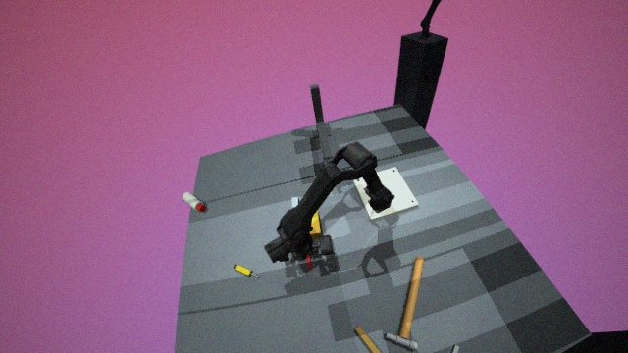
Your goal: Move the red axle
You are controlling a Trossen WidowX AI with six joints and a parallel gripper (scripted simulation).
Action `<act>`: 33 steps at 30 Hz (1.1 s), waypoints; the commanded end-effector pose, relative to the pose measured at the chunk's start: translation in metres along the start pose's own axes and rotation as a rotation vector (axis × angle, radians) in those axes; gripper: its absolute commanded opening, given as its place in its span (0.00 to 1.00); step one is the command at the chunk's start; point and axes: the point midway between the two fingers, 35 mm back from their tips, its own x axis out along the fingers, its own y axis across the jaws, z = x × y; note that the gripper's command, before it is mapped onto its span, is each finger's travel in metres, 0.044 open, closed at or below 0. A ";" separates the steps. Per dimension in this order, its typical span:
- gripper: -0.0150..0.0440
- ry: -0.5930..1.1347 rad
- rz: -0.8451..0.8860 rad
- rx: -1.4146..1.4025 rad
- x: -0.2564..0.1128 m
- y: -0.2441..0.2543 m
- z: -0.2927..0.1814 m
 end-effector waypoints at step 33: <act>0.25 -0.001 0.001 0.006 -0.126 0.011 -0.006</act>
